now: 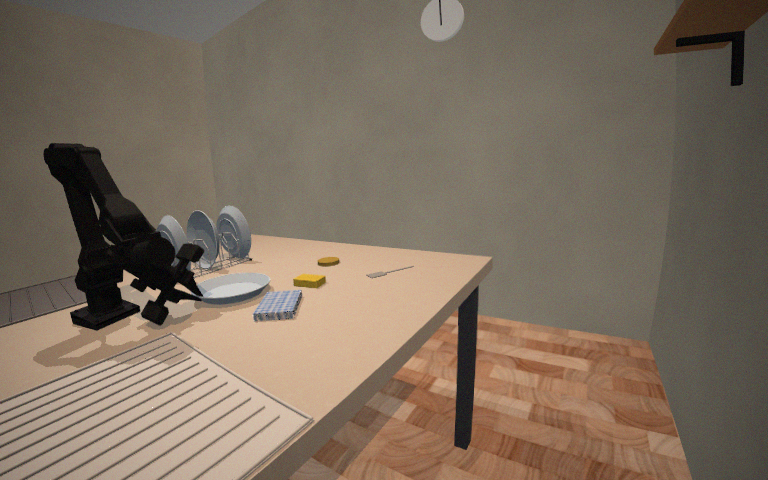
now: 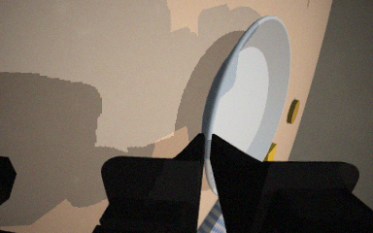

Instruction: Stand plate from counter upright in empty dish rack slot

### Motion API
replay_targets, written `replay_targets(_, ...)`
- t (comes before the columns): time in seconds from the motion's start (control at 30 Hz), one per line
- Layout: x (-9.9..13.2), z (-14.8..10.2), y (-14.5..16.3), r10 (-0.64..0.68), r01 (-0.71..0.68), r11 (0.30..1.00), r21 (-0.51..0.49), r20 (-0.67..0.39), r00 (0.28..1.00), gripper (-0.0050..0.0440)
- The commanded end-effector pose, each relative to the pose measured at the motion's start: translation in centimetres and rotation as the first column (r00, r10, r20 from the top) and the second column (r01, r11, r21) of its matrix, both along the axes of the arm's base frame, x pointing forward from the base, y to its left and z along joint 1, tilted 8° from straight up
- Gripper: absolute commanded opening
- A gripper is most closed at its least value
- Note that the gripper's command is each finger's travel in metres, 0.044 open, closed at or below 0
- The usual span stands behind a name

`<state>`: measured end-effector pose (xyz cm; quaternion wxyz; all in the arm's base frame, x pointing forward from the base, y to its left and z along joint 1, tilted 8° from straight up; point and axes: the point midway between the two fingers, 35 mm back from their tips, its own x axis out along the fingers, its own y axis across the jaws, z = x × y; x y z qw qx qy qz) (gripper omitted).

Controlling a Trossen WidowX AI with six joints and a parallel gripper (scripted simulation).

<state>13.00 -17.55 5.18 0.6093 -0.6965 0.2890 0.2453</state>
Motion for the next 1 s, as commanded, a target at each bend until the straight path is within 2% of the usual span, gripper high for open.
replay_targets(0.0,0.0,0.0,0.0,0.0,0.0,1.0,-0.001,-0.001,1.0,0.0)
replay_targets(0.5,0.0,0.1,0.0,0.0,0.0,1.0,0.0,-0.008,1.0,0.0)
replay_targets(0.97,0.4,1.2,0.1,-0.008,0.008,1.0,0.003,-0.079,0.997,0.0)
